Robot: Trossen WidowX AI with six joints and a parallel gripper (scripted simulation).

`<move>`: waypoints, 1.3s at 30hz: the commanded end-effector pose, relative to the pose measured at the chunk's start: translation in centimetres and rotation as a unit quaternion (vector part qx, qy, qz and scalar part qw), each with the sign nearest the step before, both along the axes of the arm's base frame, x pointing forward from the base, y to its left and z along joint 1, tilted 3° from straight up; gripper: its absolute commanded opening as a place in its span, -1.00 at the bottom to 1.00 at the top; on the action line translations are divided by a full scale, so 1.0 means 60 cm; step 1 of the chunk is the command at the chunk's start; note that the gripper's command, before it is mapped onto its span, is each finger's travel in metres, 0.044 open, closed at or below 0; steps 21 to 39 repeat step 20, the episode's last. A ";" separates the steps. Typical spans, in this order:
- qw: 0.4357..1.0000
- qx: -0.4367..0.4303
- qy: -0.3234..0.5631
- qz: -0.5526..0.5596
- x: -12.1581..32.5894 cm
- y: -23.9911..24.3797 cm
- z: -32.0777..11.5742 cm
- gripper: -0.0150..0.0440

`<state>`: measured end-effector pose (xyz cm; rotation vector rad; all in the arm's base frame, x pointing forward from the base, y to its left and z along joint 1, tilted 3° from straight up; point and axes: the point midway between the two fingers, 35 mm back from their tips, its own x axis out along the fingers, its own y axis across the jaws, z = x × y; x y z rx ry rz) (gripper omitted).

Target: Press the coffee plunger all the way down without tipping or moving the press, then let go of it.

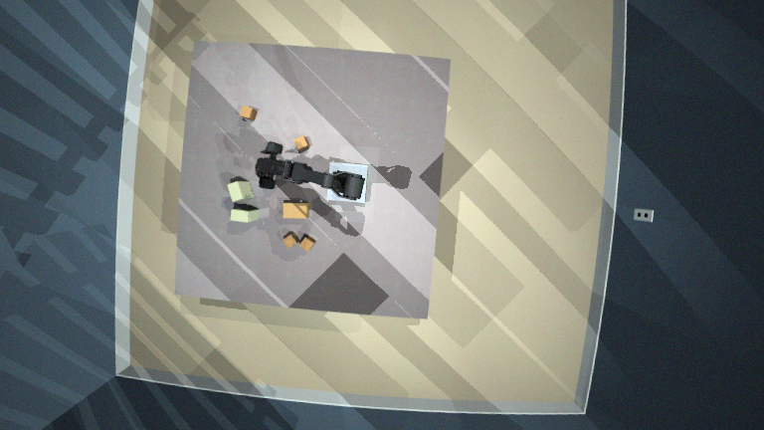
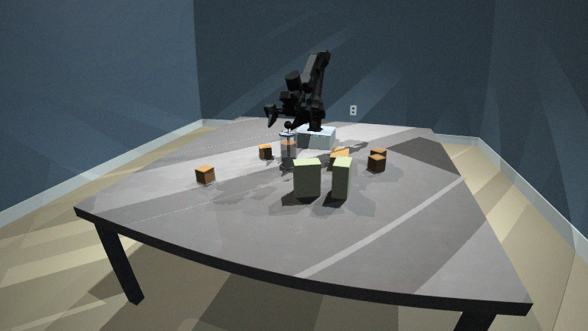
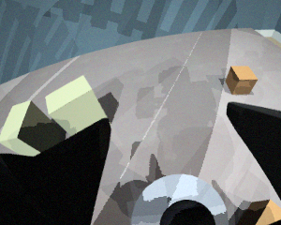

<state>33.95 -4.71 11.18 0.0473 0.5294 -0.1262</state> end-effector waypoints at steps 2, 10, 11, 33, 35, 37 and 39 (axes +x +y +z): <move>1.000 0.004 -0.009 -0.006 0.004 -0.003 0.015 1.00; 1.000 0.004 0.005 -0.001 -0.060 0.006 0.102 1.00; 1.000 0.004 0.008 0.000 -0.075 0.008 0.115 1.00; 1.000 0.004 0.012 0.001 -0.099 0.011 0.128 1.00; 1.000 0.004 0.012 0.001 -0.099 0.011 0.128 1.00; 1.000 0.004 0.012 0.001 -0.099 0.011 0.128 1.00; 1.000 0.004 0.012 0.001 -0.099 0.011 0.128 1.00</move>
